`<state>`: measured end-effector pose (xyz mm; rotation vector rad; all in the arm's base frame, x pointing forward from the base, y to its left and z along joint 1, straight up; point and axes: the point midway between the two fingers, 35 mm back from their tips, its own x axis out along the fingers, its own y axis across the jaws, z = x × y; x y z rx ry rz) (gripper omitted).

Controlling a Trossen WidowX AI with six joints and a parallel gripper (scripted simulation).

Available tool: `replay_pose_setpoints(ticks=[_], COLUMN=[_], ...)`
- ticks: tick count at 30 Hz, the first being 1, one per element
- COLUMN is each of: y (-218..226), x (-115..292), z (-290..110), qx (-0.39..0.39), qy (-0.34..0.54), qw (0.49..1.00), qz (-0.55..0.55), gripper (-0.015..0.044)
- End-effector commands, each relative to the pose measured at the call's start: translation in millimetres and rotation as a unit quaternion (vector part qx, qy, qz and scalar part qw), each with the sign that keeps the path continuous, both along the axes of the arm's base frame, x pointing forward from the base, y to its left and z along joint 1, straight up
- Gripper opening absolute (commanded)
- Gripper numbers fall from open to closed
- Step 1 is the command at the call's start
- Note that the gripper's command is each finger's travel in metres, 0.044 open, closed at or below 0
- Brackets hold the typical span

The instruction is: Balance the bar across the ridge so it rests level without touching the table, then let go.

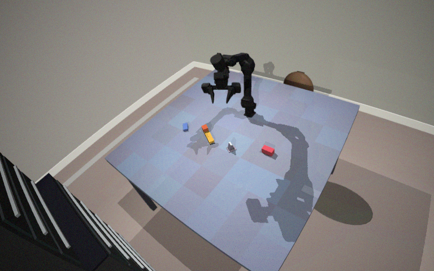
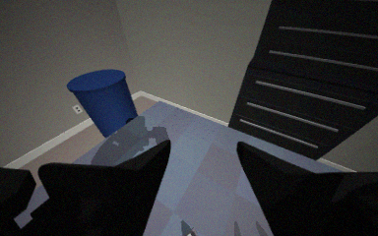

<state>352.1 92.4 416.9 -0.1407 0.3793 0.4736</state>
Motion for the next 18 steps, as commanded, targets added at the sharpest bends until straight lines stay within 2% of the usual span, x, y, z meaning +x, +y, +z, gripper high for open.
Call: replay_pose_setpoints(ticks=[1, 9, 18], y=[-19.9, -65.5, -113.2], x=[14.4, 30.0, 28.2], z=[-33.1, -97.3, -160.5], qx=[-0.056, -0.168, -0.272], qy=[0.036, 0.116, 0.209], qw=[0.998, 0.979, 0.939], qz=[-0.016, -0.025, 0.012], gripper=[0.0315, 0.0315, 0.0315])
